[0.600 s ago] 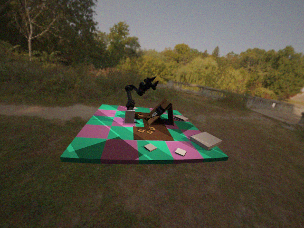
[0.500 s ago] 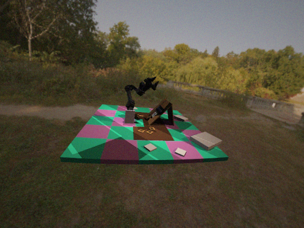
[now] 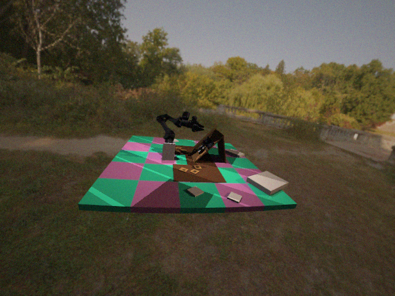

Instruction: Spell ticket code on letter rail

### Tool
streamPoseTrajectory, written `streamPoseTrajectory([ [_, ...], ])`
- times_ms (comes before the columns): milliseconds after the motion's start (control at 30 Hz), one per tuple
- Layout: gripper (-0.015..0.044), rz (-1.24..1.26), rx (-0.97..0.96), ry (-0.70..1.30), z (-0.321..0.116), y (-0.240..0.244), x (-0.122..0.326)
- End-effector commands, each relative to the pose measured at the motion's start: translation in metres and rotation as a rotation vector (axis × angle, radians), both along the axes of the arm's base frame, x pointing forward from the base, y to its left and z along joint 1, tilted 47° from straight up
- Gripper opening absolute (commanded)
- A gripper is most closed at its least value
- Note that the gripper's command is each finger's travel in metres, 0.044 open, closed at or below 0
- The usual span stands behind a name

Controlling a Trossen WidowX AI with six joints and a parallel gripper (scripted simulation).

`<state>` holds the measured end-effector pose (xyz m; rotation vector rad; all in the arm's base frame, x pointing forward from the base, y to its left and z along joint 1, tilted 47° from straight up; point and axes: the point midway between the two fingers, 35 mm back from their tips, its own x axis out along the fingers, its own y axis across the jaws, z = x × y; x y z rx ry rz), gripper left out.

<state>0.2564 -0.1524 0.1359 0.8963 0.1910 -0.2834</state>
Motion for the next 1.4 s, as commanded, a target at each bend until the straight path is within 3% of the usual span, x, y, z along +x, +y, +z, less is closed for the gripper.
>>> streamPoseTrajectory([
  [0, 0.0440, 0.328, -0.040, 0.100, -0.036, 0.067, -0.020],
  [133, 0.0440, 0.550, -0.052, 0.093, -0.050, 0.113, -0.039],
  [667, 0.0440, 0.564, -0.061, 0.092, -0.050, 0.114, -0.040],
  [1000, 0.0440, 0.814, -0.589, 0.087, -0.023, 0.090, -0.039],
  [1367, 0.0440, 1.056, -1.168, -0.058, 0.022, 0.062, -0.043],
])
